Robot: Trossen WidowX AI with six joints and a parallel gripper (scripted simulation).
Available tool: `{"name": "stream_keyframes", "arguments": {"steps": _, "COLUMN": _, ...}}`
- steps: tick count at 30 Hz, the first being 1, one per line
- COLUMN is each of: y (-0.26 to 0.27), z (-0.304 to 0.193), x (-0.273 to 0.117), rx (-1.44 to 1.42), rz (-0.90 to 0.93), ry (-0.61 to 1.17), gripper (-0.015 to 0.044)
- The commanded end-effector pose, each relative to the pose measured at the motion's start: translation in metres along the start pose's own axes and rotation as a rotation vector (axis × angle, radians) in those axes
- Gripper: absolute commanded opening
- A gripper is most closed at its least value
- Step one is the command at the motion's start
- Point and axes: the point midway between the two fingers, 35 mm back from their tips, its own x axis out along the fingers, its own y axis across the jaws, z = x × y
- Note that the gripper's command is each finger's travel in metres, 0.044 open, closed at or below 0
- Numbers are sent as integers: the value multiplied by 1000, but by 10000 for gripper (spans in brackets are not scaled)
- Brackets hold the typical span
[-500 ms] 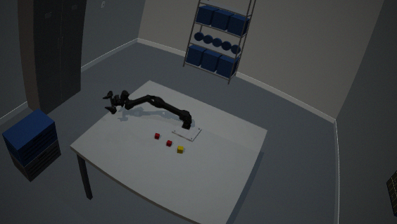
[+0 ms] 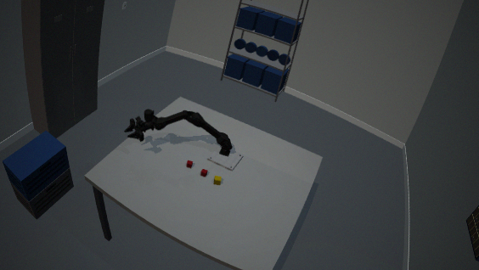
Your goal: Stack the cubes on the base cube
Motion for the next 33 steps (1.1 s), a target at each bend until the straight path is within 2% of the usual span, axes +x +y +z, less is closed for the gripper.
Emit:
{"name": "stream_keyframes", "arguments": {"steps": 1, "y": 47, "z": -14, "x": -11, "rx": 228, "rz": -9, "ry": 216, "gripper": 265}}
{"name": "stream_keyframes", "arguments": {"steps": 8, "y": 120, "z": -36, "x": -54, "rx": 482, "rz": -63, "ry": 532, "gripper": 265}}
{"name": "stream_keyframes", "arguments": {"steps": 16, "y": 177, "z": -54, "x": -119, "rx": 634, "rz": -164, "ry": 814, "gripper": 265}}
{"name": "stream_keyframes", "arguments": {"steps": 23, "y": 220, "z": -66, "x": -196, "rx": 711, "rz": -303, "ry": 1068, "gripper": 265}}
{"name": "stream_keyframes", "arguments": {"steps": 33, "y": 256, "z": -72, "x": -328, "rx": 701, "rz": -572, "ry": 1393, "gripper": 265}}
